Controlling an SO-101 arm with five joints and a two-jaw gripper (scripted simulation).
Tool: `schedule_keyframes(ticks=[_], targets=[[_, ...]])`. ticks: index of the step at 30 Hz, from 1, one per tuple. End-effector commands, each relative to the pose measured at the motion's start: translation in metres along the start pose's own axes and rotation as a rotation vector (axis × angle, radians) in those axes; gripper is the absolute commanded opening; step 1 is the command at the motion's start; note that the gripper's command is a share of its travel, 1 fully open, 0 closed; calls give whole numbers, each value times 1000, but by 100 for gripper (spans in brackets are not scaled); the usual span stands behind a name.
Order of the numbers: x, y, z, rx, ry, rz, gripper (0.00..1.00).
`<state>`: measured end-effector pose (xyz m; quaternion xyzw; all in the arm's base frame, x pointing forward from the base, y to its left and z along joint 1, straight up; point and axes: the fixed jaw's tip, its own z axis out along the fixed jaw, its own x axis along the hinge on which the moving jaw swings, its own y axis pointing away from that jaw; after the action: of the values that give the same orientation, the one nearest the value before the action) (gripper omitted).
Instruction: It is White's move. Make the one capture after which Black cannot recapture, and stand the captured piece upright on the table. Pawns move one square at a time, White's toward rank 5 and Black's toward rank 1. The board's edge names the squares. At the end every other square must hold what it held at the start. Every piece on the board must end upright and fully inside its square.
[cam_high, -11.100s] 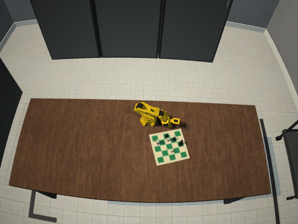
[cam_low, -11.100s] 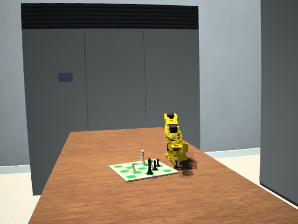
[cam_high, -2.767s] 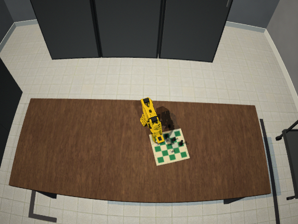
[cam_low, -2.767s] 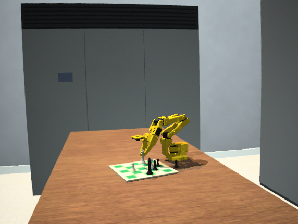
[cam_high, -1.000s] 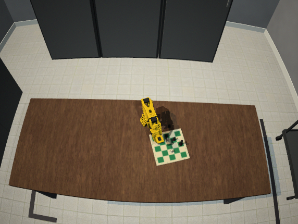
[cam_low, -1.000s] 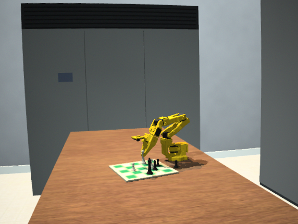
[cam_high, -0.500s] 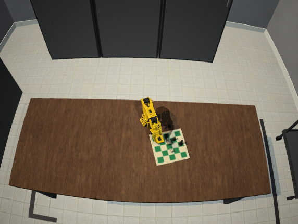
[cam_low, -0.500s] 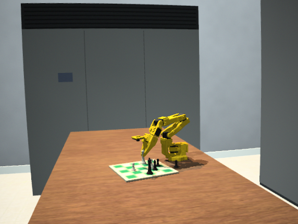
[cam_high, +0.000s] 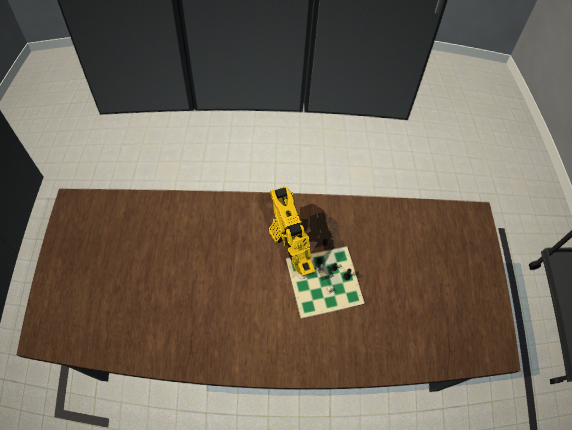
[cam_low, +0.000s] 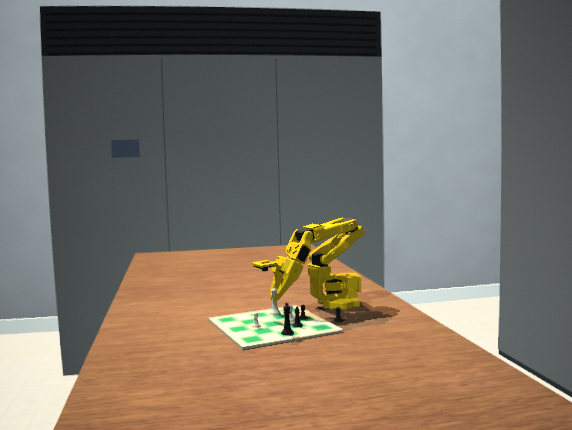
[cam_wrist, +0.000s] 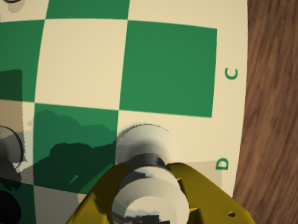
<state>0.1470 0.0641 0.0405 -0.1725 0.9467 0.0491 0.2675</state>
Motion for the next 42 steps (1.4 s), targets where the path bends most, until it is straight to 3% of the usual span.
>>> schedule_keyframes(ticks=[1,10,25,42], targets=[[2,-2,1,6,10,1,0],[-2,-3,-6,10,10,1,0],[-21,-4,-38,12,10,1,0],[-33,-4,-59,12,11,1,0]])
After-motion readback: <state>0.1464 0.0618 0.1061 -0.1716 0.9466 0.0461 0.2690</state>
